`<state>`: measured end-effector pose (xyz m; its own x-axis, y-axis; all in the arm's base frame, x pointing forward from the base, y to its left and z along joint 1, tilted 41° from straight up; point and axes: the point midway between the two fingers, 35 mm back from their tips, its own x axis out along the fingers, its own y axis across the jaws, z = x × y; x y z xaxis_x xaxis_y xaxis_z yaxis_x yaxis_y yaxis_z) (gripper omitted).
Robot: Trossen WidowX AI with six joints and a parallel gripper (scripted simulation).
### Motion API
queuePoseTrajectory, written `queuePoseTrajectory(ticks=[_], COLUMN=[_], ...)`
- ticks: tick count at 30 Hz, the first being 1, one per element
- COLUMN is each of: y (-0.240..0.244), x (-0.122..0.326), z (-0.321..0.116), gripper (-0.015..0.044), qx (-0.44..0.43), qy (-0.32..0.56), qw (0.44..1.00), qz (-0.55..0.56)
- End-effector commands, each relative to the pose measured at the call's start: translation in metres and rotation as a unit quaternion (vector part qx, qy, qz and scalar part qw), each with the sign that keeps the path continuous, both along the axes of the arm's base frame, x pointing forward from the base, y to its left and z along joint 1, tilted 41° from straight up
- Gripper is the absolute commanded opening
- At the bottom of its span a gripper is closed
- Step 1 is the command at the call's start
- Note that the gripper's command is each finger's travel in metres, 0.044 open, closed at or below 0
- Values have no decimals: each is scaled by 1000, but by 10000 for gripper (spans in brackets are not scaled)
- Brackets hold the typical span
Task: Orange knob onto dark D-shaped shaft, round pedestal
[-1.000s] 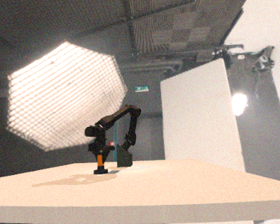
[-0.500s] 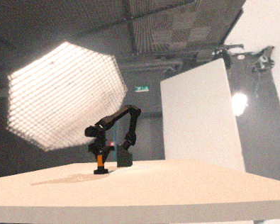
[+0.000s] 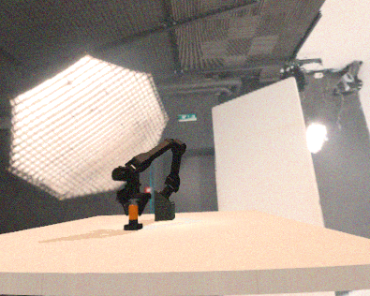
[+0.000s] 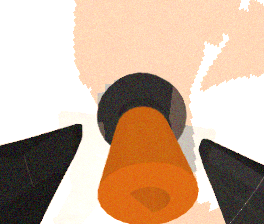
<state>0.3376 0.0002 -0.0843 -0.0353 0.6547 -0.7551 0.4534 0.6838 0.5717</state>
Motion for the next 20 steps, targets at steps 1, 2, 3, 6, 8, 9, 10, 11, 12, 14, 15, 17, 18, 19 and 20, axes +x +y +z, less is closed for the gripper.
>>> queuePoseTrajectory(ticks=[1, 2, 3, 6, 8, 9, 10, 11, 12, 14, 15, 17, 18, 19, 20], y=[0, 0, 0, -19, -45, -54, -60, -62, -62, -63, -64, -64, -64, -64, -64], x=[0, 0, 0, 4, 5, 4, 4, 3, 3, 4, 4, 4, 4, 4, 4], z=[0, 0, 0, 20, 50, 62, 69, 72, 72, 71, 70, 70, 70, 70, 70], gripper=[440, 440, 440, 440, 440, 440, 440, 440, 440, 440, 440, 440, 440, 440, 440], qx=[0, 0, 0, -3, -3, -3, -2, -2, -2, -2, -2, -2, -2, -2, -2], qy=[-1, -1, -1, -1, 0, 0, 0, 0, 0, 0, 0, 0, 0, 0, 0], qw=[1000, 1000, 1000, 1000, 1000, 1000, 1000, 1000, 1000, 1000, 1000, 1000, 1000, 1000, 1000], qz=[1, 1, 1, 0, 0, 0, 0, 0, 0, 0, 0, 0, 0, 0, 0])
